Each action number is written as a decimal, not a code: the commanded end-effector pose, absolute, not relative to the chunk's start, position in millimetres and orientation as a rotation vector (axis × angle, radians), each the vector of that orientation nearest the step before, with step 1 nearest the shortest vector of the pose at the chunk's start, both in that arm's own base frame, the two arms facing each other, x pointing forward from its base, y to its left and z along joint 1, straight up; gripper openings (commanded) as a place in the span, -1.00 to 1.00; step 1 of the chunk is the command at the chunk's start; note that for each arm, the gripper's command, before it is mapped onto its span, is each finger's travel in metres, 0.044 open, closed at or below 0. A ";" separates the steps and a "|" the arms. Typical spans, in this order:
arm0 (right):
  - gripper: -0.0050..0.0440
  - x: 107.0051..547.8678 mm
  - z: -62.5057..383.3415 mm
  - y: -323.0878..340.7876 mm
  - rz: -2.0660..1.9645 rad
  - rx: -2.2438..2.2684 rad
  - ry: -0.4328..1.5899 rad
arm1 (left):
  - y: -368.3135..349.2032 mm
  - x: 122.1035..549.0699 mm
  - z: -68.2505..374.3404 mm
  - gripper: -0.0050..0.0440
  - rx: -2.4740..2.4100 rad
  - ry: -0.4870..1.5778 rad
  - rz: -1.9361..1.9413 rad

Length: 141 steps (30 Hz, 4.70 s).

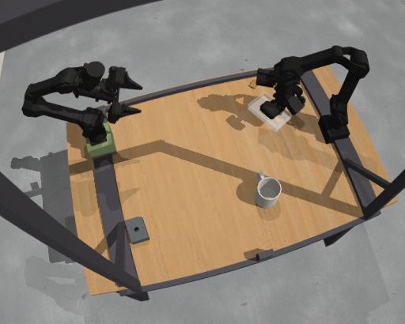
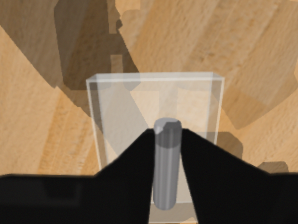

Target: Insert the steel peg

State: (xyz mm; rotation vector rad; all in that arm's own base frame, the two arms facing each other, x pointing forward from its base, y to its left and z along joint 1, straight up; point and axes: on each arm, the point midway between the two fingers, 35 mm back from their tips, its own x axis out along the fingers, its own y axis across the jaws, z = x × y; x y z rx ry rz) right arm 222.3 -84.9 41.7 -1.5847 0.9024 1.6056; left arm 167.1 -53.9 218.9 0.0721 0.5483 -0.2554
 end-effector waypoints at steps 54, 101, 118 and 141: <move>-1.00 453.9 86.9 -53.3 1.533 -1.661 0.891 | -53.8 165.1 225.9 0.71 0.071 0.544 -0.257; -1.00 425.6 48.3 -49.9 0.883 -2.638 1.083 | -93.9 340.6 256.7 0.10 0.509 1.168 -0.444; -1.00 434.5 40.2 -52.0 0.632 -2.836 1.067 | -95.7 389.5 217.6 0.10 0.561 1.312 -0.532; -1.00 451.9 49.0 -54.8 0.178 -3.011 1.009 | -94.4 417.5 177.2 0.10 0.586 1.416 -0.603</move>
